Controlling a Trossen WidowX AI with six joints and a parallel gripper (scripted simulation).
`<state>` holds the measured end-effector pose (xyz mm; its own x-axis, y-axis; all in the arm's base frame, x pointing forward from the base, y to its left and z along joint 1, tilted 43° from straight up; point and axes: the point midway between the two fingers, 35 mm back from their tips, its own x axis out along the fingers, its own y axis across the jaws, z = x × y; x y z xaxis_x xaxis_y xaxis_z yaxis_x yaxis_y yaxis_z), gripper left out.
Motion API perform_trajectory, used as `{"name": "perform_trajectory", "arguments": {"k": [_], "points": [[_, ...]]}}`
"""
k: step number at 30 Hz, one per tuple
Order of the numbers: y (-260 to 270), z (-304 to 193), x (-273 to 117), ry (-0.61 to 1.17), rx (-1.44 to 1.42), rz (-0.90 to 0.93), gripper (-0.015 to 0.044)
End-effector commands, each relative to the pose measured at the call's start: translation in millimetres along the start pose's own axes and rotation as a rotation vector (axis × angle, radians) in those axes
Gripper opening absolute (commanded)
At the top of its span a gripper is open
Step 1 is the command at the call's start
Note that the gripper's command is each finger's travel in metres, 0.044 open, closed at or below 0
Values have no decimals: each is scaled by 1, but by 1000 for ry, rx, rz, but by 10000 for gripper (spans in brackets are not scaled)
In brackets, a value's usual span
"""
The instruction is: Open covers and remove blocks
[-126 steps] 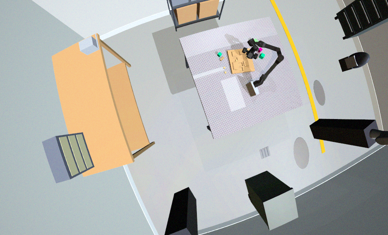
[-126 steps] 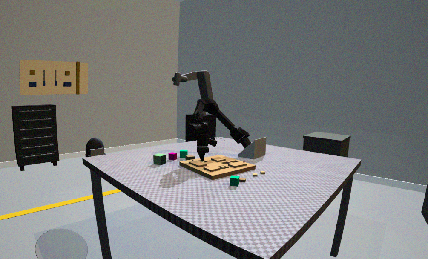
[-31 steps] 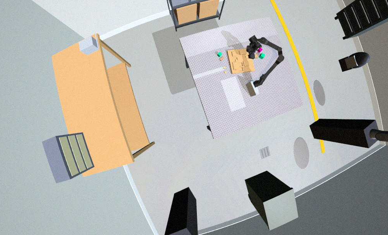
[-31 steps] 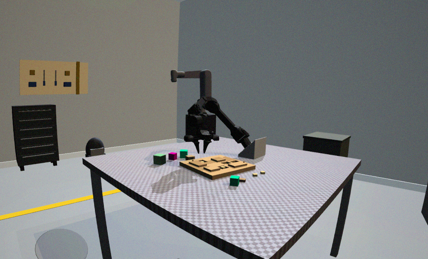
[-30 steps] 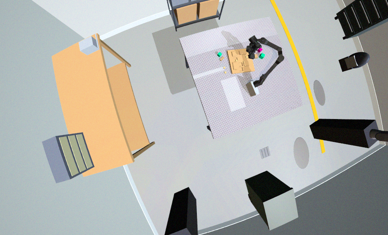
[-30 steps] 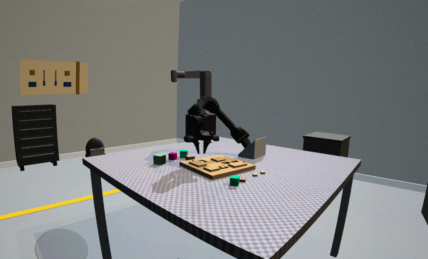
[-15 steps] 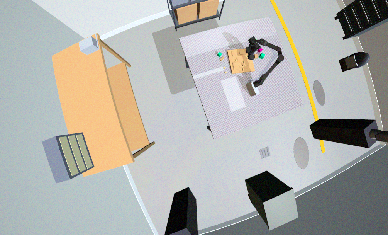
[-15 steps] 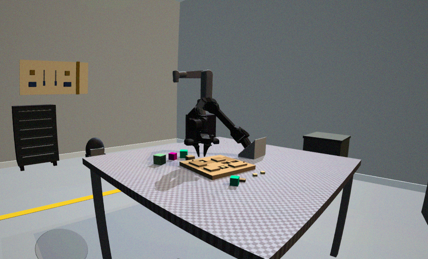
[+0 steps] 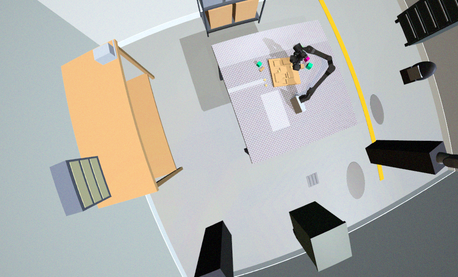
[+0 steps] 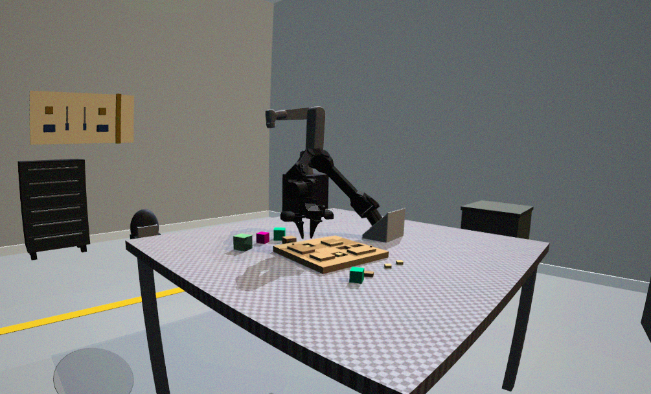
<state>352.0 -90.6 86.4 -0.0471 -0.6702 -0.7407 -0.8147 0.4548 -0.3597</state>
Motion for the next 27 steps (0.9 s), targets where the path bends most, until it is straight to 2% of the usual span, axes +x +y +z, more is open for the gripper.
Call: {"name": "perform_trajectory", "arguments": {"k": [1, 27], "points": [[0, 0, 0, 3, -7, -2, 144], [1, 0, 21, 3, -7, -2, 144]]}}
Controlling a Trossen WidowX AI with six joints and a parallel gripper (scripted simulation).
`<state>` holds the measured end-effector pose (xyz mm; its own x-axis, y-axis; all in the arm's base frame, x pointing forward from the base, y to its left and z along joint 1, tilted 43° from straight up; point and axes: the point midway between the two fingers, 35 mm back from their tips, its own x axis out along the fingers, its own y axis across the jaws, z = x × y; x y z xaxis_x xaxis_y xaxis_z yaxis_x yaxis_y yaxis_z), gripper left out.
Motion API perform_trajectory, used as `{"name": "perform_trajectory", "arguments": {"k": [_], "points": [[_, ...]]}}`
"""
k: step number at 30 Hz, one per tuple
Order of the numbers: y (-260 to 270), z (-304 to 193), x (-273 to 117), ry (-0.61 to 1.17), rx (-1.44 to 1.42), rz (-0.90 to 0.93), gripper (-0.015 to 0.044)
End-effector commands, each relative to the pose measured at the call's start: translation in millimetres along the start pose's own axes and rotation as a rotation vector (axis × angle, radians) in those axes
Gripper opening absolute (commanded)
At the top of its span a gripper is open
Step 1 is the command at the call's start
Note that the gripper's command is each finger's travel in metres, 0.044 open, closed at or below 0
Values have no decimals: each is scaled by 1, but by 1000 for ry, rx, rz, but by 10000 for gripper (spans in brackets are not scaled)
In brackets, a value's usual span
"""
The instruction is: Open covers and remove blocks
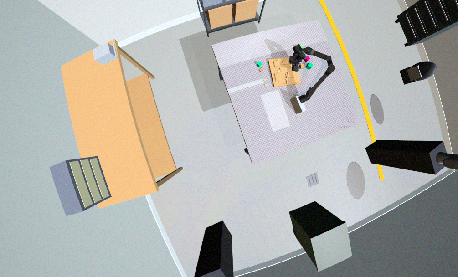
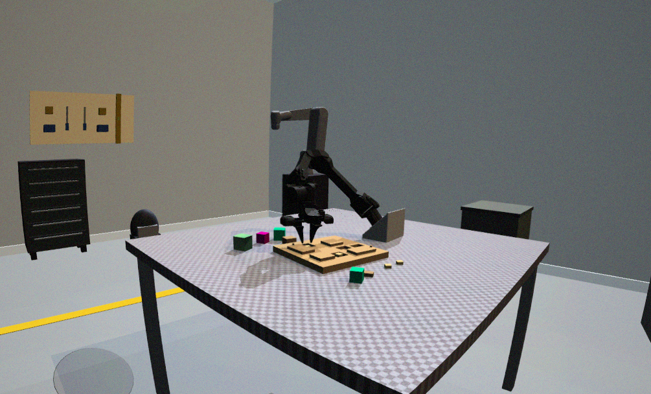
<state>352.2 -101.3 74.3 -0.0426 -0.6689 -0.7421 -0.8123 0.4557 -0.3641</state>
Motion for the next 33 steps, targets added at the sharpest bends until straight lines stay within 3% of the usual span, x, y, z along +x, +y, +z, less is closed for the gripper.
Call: {"name": "perform_trajectory", "arguments": {"k": [1, 27, 33], "points": [[2, -1, 6, 8, -12, 0, 144], [2, -1, 18, 8, -12, 0, 144], [0, 0, 16, 1, 0, 0, 104]]}}
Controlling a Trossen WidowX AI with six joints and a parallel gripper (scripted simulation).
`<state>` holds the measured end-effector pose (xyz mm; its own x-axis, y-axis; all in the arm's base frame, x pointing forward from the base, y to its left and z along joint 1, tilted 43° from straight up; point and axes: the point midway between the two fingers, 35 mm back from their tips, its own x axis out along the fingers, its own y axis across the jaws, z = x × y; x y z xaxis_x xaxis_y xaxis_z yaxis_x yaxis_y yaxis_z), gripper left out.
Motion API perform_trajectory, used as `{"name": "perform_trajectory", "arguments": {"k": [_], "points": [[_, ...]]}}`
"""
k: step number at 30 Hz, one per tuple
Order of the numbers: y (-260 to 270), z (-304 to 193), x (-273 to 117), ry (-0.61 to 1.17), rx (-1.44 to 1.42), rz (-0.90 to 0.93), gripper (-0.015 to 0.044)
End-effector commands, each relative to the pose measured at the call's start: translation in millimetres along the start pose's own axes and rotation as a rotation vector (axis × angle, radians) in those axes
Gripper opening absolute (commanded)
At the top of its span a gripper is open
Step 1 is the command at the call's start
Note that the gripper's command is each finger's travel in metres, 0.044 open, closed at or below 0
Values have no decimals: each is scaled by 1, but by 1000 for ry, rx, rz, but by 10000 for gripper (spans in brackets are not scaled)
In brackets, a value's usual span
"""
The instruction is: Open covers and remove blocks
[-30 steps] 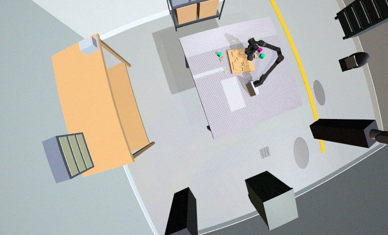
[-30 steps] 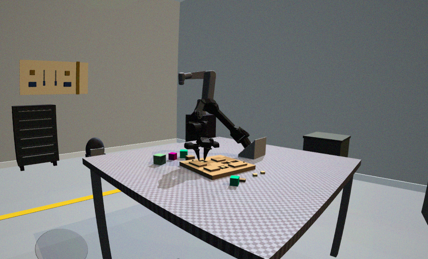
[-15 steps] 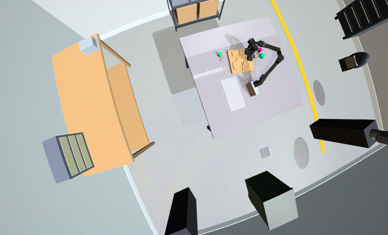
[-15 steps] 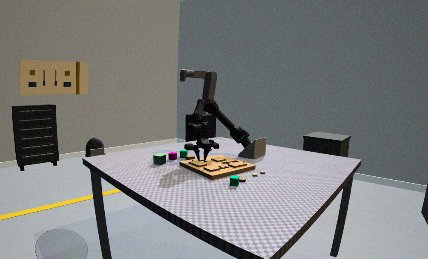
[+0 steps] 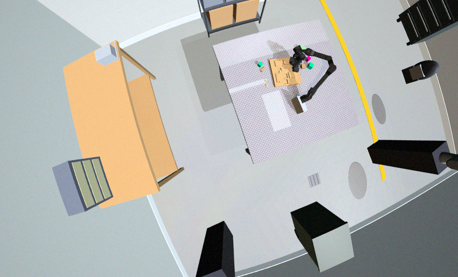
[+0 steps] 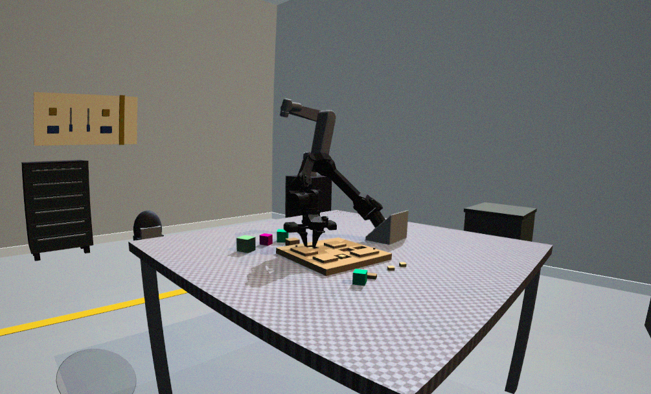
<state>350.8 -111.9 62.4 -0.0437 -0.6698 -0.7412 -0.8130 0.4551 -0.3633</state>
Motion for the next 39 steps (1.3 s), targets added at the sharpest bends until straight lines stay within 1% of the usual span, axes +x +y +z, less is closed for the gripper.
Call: {"name": "perform_trajectory", "arguments": {"k": [1, 4, 10, 39], "points": [[0, 0, 0, 0, 1, 0, 97], [0, 0, 0, 0, 1, 0, 80], [0, 0, -2, 0, 0, 0, 80], [1, 1, -39, 4, -9, 1, 80]]}}
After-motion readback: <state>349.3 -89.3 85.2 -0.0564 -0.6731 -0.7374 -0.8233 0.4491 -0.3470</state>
